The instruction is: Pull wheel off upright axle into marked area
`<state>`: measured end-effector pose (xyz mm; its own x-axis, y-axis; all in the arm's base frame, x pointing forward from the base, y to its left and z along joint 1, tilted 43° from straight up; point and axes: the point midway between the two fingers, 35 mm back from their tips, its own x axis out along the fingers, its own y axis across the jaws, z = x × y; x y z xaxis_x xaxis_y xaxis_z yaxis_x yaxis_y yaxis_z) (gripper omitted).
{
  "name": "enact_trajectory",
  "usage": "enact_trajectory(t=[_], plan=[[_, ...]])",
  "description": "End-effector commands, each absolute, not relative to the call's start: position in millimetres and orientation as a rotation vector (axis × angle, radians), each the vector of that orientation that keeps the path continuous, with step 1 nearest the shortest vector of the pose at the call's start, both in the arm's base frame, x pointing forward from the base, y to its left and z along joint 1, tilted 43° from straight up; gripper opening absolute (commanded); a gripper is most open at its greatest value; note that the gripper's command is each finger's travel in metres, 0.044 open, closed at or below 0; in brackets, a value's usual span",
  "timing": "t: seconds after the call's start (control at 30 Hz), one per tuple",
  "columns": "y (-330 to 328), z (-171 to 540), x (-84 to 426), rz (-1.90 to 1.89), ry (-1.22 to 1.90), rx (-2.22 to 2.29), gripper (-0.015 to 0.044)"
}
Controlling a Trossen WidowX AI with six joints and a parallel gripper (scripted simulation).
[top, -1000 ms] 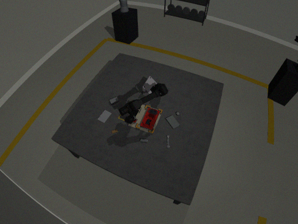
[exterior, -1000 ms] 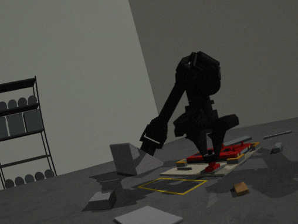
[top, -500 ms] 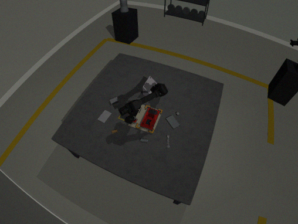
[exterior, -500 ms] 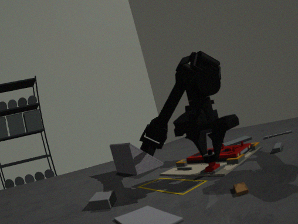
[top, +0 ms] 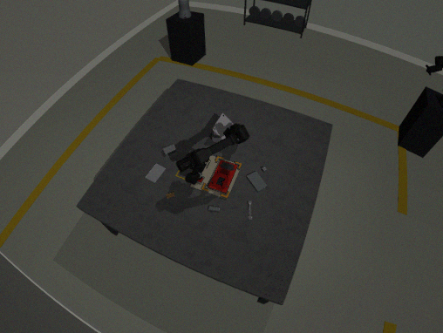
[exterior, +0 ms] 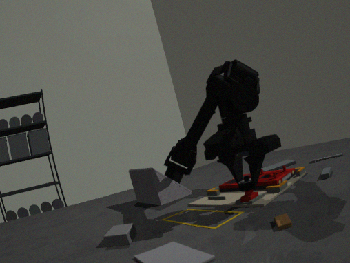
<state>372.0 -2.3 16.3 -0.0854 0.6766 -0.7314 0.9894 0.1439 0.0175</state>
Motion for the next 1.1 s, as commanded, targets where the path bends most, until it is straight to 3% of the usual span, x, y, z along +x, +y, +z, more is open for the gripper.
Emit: enact_trajectory(t=[0.0, 1.07], plan=[[-11.9, 23.3, 372.9, -0.678, 1.806, 1.609, 0.0], [-19.0, 31.1, 373.5, -0.678, 1.803, 1.611, 0.0]])
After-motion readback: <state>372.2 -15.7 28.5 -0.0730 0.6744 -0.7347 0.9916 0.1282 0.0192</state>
